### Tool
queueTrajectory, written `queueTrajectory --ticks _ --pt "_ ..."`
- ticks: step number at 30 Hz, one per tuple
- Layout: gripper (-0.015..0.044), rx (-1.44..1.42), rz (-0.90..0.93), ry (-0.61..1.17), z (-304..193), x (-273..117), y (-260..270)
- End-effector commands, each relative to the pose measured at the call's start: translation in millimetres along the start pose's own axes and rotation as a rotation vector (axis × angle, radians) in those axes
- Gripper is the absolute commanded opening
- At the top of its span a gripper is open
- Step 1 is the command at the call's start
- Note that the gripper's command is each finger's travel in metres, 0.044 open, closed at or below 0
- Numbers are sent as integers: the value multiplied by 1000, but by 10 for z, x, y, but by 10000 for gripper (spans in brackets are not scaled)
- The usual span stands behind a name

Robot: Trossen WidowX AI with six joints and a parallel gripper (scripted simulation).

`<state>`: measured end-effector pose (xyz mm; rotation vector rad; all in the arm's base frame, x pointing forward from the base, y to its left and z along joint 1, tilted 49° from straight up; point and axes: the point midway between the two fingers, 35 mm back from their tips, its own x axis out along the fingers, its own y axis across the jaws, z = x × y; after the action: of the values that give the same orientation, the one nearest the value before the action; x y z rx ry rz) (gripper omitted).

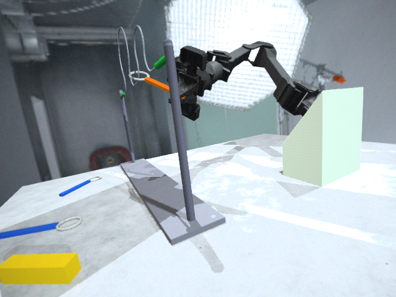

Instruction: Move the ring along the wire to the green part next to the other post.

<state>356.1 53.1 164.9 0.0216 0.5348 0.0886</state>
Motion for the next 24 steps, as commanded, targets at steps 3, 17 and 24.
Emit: queueTrajectory --ticks 3,17,24 --pt "-150 130 78 5 66 -47 241" --pt "-150 413 239 41 203 -186 711" --pt "-150 515 297 54 289 -256 869"
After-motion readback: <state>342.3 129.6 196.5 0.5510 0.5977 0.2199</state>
